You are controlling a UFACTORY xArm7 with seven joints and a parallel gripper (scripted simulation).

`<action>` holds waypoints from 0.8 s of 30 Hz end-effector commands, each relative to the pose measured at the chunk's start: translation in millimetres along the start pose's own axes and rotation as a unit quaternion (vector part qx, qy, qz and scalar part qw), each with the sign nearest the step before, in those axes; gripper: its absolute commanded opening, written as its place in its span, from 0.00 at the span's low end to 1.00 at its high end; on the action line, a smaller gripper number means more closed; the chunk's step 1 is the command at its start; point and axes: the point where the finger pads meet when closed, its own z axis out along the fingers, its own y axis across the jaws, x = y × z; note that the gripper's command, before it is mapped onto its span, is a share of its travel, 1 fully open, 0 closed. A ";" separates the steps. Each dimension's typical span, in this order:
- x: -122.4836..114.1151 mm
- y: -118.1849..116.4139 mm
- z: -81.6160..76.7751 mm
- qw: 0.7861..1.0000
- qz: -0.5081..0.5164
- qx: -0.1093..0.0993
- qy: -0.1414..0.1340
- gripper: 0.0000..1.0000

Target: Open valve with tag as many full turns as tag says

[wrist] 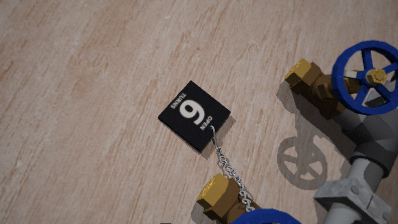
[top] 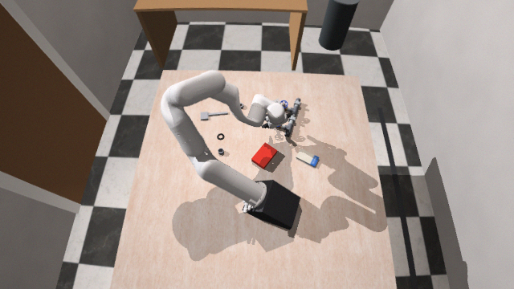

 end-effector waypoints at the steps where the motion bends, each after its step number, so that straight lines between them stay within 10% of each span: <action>1: 0.7 2.0 -1.4 0.990 0.139 0.000 -0.009 1.00; 14: 0.7 2.0 -1.4 0.919 0.394 -0.007 0.001 1.00; 24: 0.7 2.0 -1.4 0.780 0.625 -0.009 0.006 1.00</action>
